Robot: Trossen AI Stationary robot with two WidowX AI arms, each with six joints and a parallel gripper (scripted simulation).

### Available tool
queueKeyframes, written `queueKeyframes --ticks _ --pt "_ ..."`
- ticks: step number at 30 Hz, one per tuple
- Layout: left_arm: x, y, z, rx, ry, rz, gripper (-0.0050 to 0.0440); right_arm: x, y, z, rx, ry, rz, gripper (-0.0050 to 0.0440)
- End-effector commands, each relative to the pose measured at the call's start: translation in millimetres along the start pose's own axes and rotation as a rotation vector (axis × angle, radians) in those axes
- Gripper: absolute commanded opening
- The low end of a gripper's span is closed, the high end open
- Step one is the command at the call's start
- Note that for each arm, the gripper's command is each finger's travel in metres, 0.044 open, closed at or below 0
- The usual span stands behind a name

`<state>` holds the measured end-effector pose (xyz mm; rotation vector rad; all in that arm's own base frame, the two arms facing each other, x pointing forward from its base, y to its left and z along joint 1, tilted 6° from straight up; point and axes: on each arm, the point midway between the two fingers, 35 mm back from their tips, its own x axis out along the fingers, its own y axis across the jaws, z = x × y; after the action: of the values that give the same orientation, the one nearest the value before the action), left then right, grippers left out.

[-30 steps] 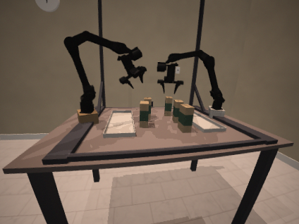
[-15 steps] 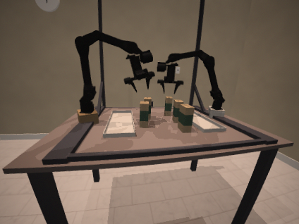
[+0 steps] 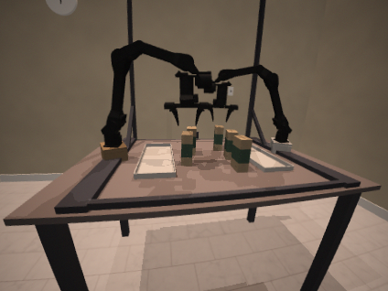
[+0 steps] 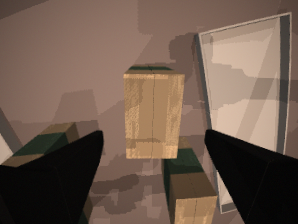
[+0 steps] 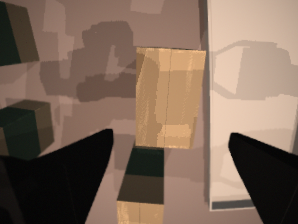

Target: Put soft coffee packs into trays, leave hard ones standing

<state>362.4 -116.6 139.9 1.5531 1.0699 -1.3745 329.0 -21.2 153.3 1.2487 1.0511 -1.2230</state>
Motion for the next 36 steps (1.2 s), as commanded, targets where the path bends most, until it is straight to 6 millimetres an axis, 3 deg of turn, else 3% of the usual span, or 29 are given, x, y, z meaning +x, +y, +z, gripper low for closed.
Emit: queueKeyframes --ticks 1,20,22,31,33,36 --pt "-10.2 1.4 -0.5 0.001 -0.005 0.029 0.0358 -3.4 5.7 13.4 0.021 -0.014 -0.014 0.0363" --pt "-10.2 1.4 -0.5 0.001 -0.005 0.029 0.0358 -3.4 5.6 13.3 0.021 -0.013 -0.014 0.0363" --pt "-10.2 1.4 -0.5 0.001 -0.005 0.029 0.0358 7.2 5.6 14.0 0.021 -0.014 -0.014 0.0363" --pt "-10.2 1.4 -0.5 0.001 -0.005 0.029 0.0358 7.3 5.6 14.0 0.021 -0.014 -0.014 0.0363" --pt "0.7 1.8 -0.1 0.001 -0.005 0.029 0.0358 7.3 5.6 14.0 0.021 -0.014 -0.014 0.0363" --pt "0.7 1.9 -0.1 0.001 -0.005 0.029 0.0358 7.2 5.6 14.0 0.021 -0.014 -0.014 0.0363"
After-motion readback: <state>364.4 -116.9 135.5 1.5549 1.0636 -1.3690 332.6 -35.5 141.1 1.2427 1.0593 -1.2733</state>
